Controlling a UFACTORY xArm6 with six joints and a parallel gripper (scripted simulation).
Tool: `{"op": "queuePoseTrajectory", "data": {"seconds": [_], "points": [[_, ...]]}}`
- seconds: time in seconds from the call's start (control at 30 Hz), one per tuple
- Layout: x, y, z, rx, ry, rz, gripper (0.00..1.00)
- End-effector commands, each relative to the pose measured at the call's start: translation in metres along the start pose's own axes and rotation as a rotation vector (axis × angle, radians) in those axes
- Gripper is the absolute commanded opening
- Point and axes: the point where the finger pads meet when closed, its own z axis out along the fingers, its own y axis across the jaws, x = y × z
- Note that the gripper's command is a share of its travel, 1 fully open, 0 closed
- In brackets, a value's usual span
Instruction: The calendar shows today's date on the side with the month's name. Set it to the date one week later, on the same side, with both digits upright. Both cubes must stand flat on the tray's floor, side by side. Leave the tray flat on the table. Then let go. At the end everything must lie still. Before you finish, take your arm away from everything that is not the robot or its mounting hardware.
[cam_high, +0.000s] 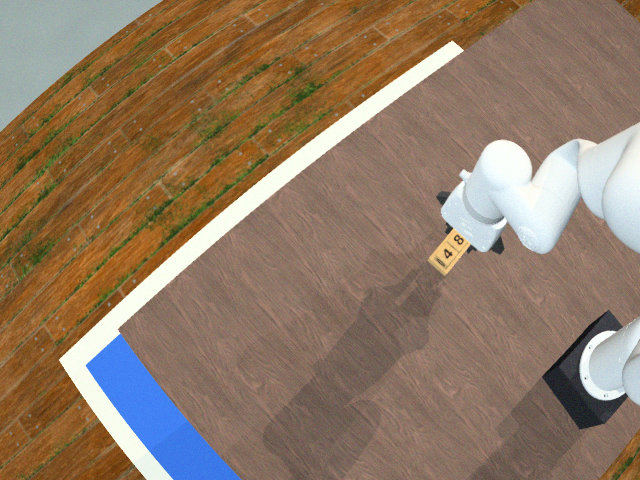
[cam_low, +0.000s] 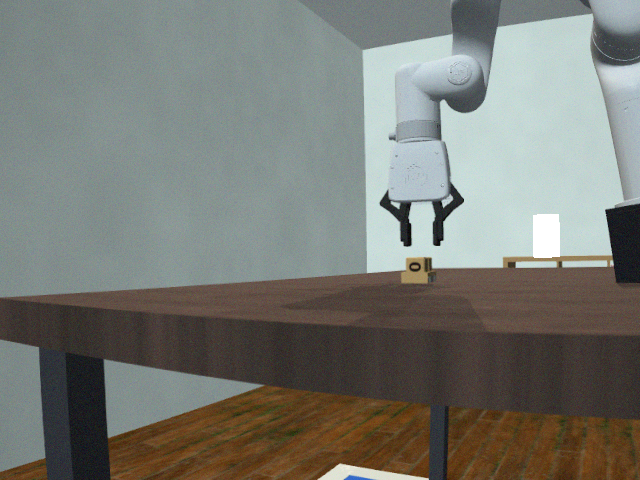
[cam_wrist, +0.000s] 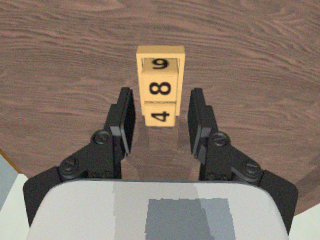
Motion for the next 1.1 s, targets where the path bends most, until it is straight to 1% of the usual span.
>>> {"op": "queuePoseTrajectory", "data": {"seconds": [0.0, 0.43, 1.07], "points": [[-0.0001, -0.0014, 0.0037, 0.003, 0.000, 0.000, 0.47], [-0.0002, -0.0015, 0.0106, 0.003, 0.000, 0.000, 0.47], [-0.0002, -0.0015, 0.0111, 0.003, 0.000, 0.000, 0.47]]}}
